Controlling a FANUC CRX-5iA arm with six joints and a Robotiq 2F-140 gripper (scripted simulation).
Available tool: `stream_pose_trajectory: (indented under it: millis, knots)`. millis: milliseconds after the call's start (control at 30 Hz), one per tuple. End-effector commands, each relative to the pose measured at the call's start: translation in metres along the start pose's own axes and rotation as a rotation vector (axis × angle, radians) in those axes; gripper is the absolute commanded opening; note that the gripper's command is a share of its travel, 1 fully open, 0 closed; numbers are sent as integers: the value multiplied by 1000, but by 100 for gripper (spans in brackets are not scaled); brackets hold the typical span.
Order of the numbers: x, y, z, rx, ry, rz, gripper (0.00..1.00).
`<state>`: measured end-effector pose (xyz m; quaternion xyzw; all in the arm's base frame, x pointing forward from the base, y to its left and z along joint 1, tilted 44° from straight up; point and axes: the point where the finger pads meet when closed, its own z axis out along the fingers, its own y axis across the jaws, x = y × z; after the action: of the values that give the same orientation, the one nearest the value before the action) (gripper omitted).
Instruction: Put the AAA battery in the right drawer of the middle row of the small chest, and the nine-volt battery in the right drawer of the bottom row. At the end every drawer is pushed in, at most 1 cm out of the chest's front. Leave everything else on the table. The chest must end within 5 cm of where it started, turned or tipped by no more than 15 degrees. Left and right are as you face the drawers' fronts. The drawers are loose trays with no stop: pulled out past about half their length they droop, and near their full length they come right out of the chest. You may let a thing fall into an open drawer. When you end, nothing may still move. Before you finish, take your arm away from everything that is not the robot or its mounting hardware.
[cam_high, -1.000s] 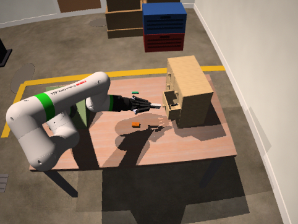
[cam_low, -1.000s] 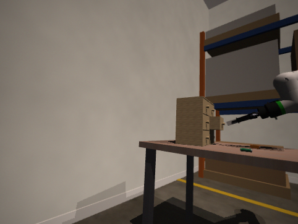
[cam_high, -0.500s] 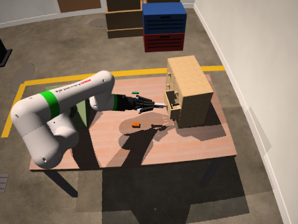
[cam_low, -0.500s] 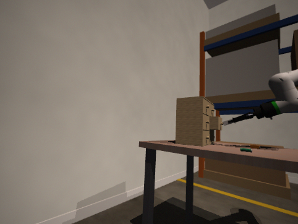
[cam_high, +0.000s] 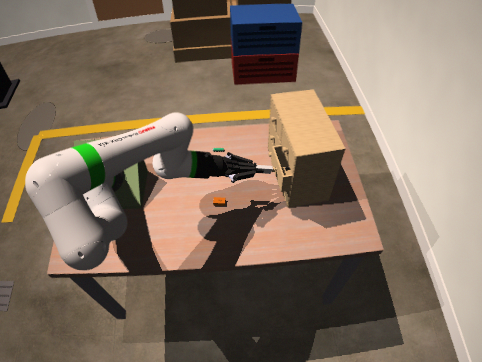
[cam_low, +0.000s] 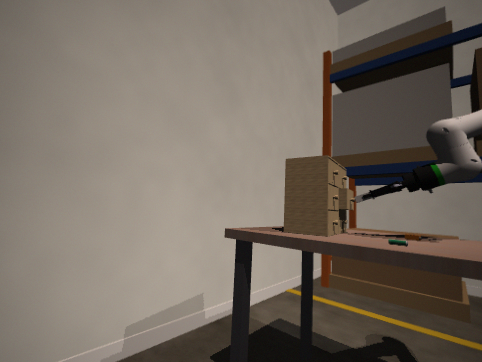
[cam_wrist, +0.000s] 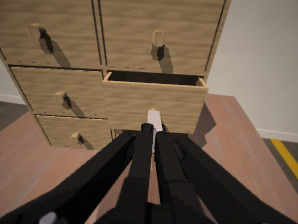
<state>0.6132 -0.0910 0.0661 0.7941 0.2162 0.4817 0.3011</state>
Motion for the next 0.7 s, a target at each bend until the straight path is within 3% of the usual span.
stream_pose_trajectory:
  millis: [0, 667]
  knots:
    - [3, 0, 7, 0, 0, 0, 0]
    - [10, 0, 27, 0, 0, 0, 0]
